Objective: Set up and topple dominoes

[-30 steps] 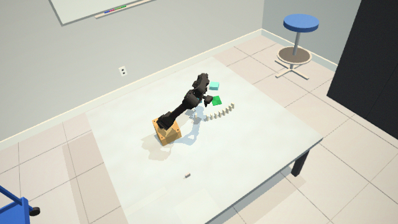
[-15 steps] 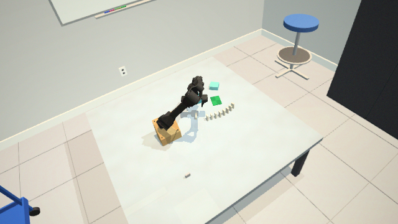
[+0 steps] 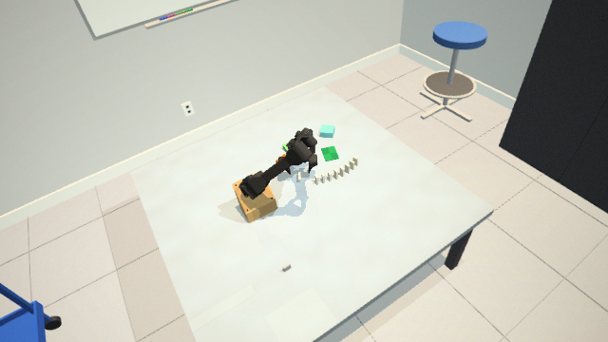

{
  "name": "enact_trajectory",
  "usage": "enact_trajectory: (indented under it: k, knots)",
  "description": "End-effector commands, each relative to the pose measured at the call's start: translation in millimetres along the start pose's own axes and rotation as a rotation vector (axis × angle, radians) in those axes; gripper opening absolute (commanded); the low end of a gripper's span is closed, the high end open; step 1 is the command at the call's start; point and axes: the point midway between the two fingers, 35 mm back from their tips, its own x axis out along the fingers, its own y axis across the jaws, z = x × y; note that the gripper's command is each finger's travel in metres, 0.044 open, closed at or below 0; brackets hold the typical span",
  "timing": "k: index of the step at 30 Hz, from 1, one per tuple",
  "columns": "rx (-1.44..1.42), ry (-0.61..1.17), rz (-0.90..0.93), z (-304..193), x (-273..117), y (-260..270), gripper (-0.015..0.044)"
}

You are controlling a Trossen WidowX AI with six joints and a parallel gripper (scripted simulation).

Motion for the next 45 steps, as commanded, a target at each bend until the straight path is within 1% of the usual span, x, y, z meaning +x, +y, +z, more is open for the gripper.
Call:
enact_trajectory:
  k: [1,8,15,30,31,40,42,45]
  knots:
    - [-0.006,0.005,-0.001,-1,7,1,0.0440]
    - [-0.006,0.005,-0.002,-1,18,1,0.0440]
    - [-0.006,0.005,-0.002,-1,19,1,0.0440]
    - [-0.006,0.005,-0.002,-1,19,1,0.0046]
    - [-0.006,0.005,-0.002,-1,19,1,0.0028]
    - [-0.006,0.005,-0.002,-1,16,1,0.0028]
    - [-0.006,0.004,-0.001,-2,-3,2,0.0028]
    - [-0.006,0.002,0.000,-3,-48,4,0.0028]
